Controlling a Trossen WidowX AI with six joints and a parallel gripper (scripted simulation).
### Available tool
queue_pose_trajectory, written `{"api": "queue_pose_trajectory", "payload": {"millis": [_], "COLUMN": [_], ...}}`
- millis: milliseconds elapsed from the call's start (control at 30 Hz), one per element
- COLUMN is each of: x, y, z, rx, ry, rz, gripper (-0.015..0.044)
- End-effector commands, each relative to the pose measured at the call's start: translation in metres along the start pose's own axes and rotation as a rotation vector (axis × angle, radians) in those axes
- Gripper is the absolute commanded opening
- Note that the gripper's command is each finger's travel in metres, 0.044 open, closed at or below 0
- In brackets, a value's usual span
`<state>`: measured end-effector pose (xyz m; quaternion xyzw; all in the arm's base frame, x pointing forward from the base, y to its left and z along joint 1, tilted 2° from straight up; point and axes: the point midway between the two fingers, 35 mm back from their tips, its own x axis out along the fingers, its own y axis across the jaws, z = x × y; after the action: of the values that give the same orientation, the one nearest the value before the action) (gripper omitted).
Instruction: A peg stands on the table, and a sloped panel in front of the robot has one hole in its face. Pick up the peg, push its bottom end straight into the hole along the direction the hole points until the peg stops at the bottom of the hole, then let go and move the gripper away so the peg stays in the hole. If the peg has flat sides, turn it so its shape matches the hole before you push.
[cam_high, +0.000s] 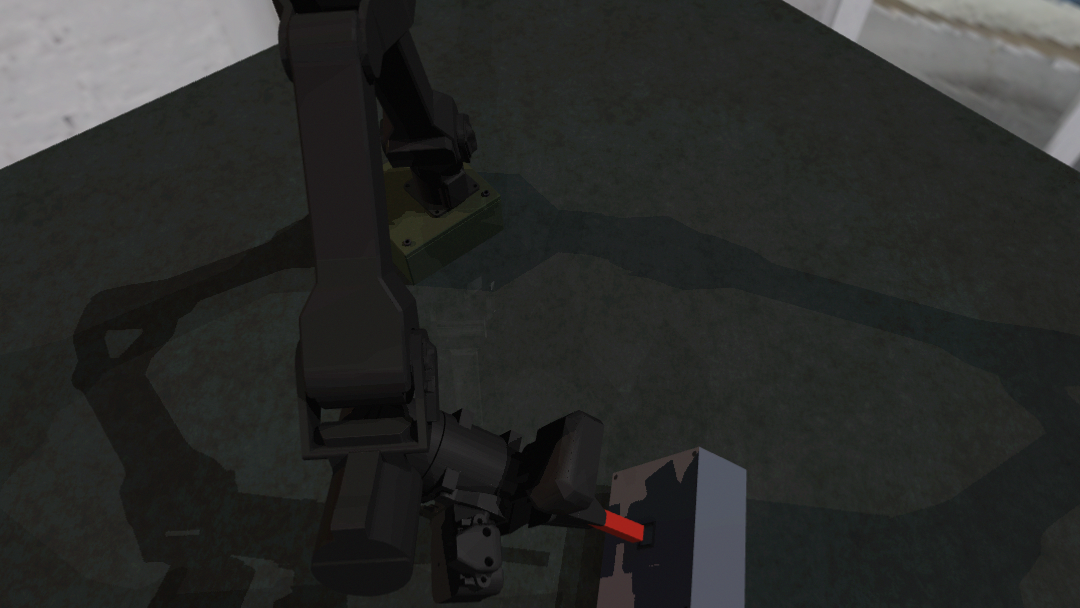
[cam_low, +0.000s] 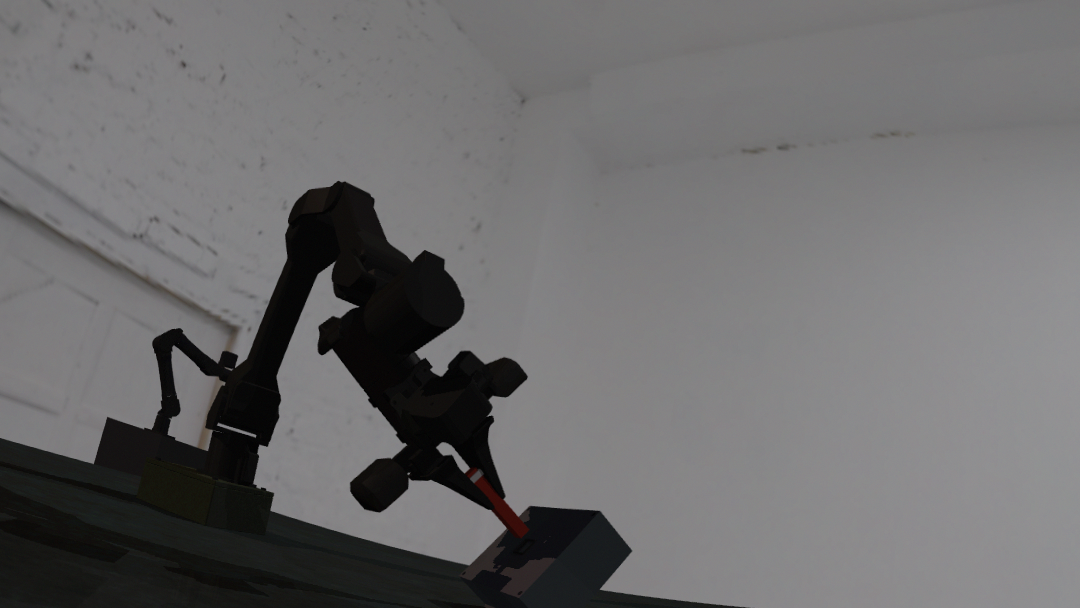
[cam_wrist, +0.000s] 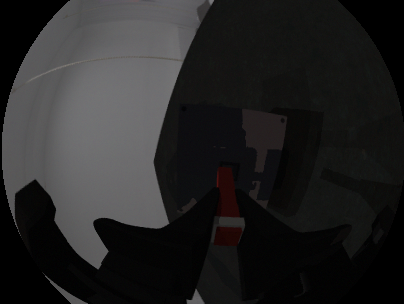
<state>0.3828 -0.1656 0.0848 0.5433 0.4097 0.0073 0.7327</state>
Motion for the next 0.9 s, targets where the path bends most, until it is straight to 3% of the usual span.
{"api": "queue_pose_trajectory", "payload": {"millis": [0,867], "x": [0.0059,0.0042], "y": [-0.0049,-0.0045], "z": [-0.0033,-0.0032], "rx": [0.013,0.001], "ry": [0.006,0.001], "rz": [-0.007,0.0], "gripper": [0.0,0.0]}}
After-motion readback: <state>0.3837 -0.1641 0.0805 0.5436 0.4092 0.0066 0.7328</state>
